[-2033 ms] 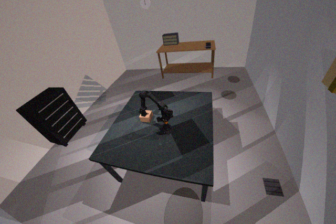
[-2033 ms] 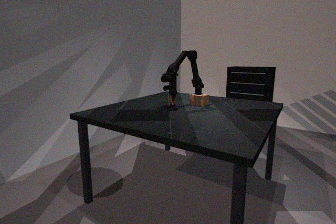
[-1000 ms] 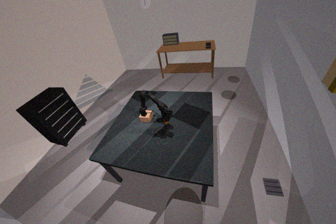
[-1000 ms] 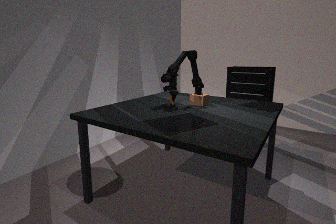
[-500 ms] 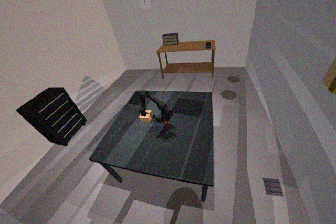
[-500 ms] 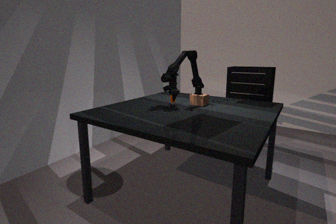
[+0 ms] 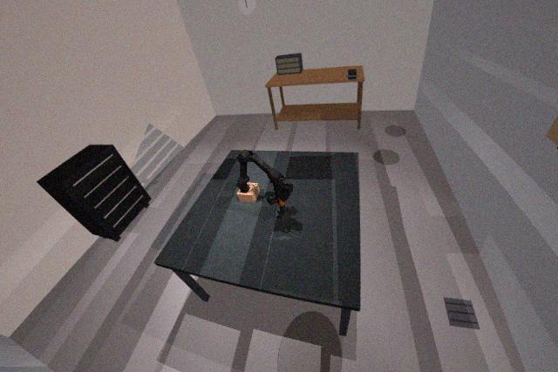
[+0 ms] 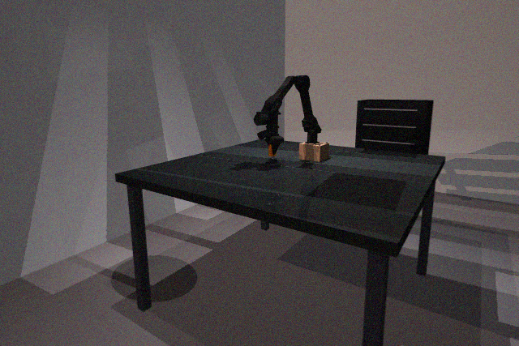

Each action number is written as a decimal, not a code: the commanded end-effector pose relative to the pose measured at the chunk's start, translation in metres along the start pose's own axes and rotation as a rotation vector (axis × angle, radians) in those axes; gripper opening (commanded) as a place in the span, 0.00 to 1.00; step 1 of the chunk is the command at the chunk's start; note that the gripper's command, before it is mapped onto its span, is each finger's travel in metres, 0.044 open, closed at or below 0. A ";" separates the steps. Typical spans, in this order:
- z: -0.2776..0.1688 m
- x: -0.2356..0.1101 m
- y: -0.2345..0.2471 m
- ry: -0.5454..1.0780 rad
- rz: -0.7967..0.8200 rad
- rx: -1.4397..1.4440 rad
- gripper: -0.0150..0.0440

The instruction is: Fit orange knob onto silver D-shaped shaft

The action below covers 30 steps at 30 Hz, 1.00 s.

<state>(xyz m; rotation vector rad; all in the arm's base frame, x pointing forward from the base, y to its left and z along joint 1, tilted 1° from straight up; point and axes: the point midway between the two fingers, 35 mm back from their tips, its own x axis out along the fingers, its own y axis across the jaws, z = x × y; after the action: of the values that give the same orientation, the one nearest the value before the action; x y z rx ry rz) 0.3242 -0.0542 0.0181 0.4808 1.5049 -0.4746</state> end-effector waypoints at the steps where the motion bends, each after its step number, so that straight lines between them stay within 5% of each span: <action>1: 0.001 0.001 0.000 -0.004 -0.001 -0.008 0.25; 30: -0.005 0.000 -0.003 -0.003 -0.001 -0.217 0.25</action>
<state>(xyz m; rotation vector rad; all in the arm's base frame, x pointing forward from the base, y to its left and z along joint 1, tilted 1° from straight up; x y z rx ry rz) 0.3190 -0.0533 0.0188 0.3192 1.5309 -0.3149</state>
